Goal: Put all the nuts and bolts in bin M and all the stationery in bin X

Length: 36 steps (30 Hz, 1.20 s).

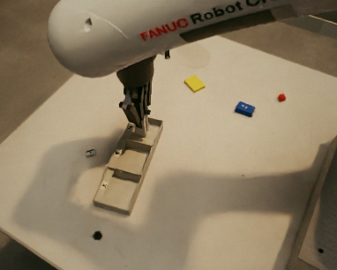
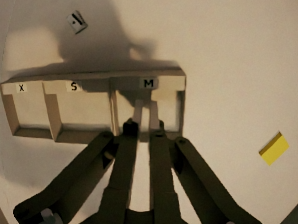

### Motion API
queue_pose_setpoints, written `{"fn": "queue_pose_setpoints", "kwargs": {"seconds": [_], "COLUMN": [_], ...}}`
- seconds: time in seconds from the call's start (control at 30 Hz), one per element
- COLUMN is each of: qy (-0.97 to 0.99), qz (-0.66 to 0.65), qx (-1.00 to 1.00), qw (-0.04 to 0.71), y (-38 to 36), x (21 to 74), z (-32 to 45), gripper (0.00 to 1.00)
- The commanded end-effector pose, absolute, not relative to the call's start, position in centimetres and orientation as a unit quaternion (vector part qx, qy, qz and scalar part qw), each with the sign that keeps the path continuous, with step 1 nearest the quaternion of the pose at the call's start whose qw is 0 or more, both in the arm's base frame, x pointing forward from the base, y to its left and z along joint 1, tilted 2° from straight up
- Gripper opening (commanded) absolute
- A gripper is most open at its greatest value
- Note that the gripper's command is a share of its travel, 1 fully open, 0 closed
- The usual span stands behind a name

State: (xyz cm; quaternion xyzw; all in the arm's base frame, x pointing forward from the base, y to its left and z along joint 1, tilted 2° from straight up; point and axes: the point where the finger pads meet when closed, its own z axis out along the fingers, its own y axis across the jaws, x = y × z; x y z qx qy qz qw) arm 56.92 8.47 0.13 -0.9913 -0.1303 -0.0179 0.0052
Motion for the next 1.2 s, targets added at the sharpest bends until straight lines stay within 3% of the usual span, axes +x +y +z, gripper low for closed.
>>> {"fn": "queue_pose_setpoints", "kwargs": {"seconds": [0.0, 0.67, 1.17], "qy": [-0.13, -0.13, -0.13], "qz": [-0.018, -0.018, -0.018], "qx": [-0.991, -0.991, -0.991], "qw": [0.005, 0.005, 0.005], "y": [8.5, 8.4, 14.9], "x": [56.9, 56.8, 54.3], "z": [0.4, 4.2, 4.2], "gripper": [0.15, 0.15, 0.15]}}
